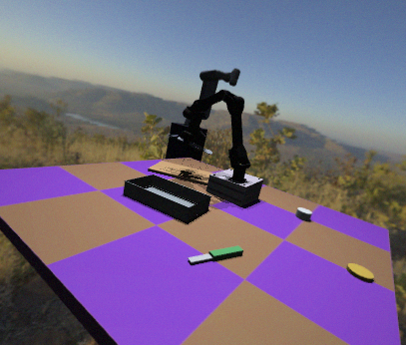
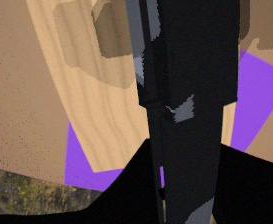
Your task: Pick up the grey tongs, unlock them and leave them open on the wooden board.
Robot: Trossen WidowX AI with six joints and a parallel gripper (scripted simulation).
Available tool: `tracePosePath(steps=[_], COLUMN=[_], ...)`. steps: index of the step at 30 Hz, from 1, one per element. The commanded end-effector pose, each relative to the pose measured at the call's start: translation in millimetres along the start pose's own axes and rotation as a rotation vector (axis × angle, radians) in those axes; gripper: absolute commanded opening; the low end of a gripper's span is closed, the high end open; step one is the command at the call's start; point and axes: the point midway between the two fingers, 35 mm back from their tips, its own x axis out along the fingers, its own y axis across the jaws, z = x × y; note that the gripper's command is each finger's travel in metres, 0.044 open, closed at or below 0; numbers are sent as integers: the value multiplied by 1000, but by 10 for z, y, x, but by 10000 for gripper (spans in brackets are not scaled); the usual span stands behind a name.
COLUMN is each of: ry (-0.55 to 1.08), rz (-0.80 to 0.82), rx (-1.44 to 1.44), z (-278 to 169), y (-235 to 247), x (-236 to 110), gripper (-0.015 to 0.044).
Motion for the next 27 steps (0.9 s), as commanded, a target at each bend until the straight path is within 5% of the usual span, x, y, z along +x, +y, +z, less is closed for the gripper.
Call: tracePosePath(steps=[1,27], ry=[-79,-186], rz=[12,18], rx=[-27,-59], z=[9,57], y=[-25,-60], x=[-50,32], gripper=[-150,-150])
